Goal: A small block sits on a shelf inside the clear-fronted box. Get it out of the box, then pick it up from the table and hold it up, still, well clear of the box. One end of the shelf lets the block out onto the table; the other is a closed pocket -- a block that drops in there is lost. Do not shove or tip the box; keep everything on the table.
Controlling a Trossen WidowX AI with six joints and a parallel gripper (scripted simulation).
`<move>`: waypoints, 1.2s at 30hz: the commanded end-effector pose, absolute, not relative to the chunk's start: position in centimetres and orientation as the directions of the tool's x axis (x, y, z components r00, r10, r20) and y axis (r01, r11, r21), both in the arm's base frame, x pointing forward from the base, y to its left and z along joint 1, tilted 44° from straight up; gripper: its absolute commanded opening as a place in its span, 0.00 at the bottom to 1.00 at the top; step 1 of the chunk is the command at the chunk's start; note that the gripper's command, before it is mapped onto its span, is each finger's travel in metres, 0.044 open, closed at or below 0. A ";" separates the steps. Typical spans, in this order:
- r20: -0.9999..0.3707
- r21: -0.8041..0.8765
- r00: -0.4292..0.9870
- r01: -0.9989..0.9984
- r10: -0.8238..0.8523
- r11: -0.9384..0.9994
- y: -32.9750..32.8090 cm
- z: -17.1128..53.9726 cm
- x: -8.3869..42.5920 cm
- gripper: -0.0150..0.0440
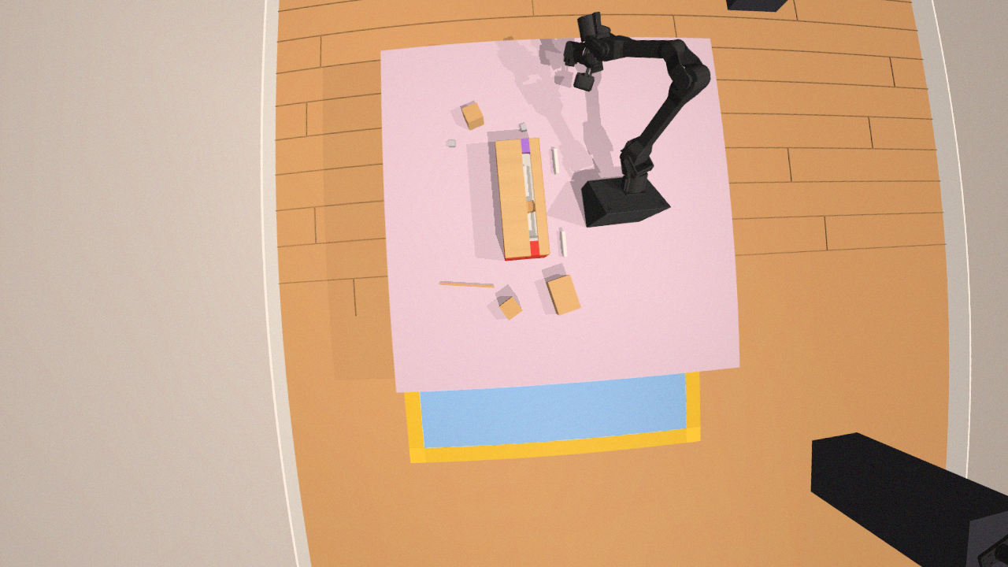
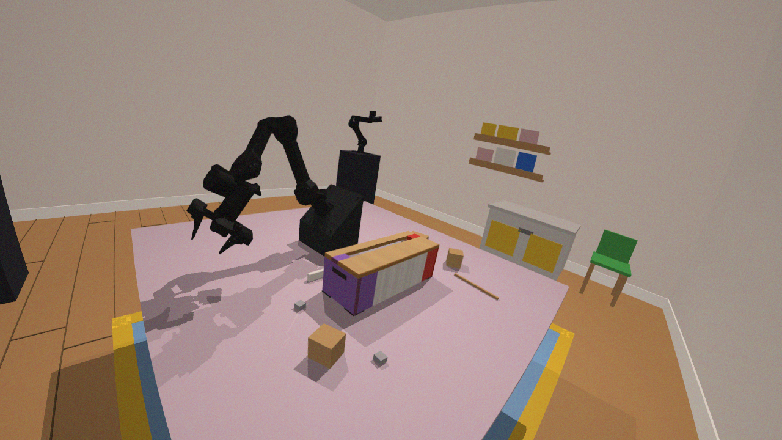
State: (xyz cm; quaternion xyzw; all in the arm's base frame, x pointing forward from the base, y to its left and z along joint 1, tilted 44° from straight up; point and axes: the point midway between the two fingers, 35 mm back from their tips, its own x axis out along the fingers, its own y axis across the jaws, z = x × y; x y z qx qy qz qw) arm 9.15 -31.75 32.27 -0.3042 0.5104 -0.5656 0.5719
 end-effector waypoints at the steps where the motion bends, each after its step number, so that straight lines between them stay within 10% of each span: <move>1: -0.325 -0.907 -0.018 0.288 -0.945 0.307 -31.2 30.5 15.2 0.93; 22: -0.670 -0.731 0.378 -0.186 -0.639 0.657 -14.2 21.2 36.3 0.93; 36: -0.758 -0.446 0.088 -0.793 -0.646 0.415 1.9 6.8 35.1 0.93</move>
